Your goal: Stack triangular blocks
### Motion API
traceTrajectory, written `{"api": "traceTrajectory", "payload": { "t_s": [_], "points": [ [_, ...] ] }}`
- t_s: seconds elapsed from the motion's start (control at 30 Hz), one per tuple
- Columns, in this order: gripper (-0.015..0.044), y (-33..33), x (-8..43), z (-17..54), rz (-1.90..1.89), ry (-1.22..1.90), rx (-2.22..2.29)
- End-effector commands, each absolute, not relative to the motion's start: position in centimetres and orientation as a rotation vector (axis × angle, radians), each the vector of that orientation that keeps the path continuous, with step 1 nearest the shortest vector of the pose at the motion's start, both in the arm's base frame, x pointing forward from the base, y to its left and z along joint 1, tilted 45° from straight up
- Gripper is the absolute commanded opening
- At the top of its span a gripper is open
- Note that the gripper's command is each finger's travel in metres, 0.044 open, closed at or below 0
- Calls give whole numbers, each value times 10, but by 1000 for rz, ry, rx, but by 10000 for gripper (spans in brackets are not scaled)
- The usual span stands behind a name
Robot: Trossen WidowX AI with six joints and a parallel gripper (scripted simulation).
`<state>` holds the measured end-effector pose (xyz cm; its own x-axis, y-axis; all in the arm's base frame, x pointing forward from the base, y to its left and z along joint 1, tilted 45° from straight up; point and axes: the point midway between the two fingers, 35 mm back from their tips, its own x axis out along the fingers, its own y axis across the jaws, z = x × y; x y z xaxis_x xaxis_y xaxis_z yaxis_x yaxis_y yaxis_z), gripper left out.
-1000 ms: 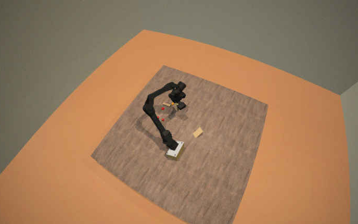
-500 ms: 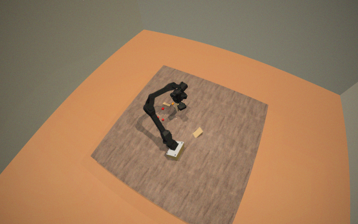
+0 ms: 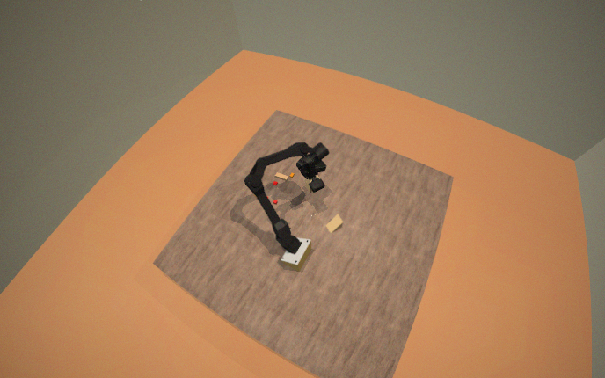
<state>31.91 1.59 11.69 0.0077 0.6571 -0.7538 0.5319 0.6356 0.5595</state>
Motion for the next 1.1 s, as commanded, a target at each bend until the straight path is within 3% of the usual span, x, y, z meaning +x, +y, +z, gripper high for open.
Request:
{"api": "traceTrajectory", "payload": {
  "t_s": [0.0, 1.07],
  "points": [
    [0, -3, 310, 106, 109, 1653, 992],
    [0, -106, 215, 47, 117, 1680, 989]
  ]
}}
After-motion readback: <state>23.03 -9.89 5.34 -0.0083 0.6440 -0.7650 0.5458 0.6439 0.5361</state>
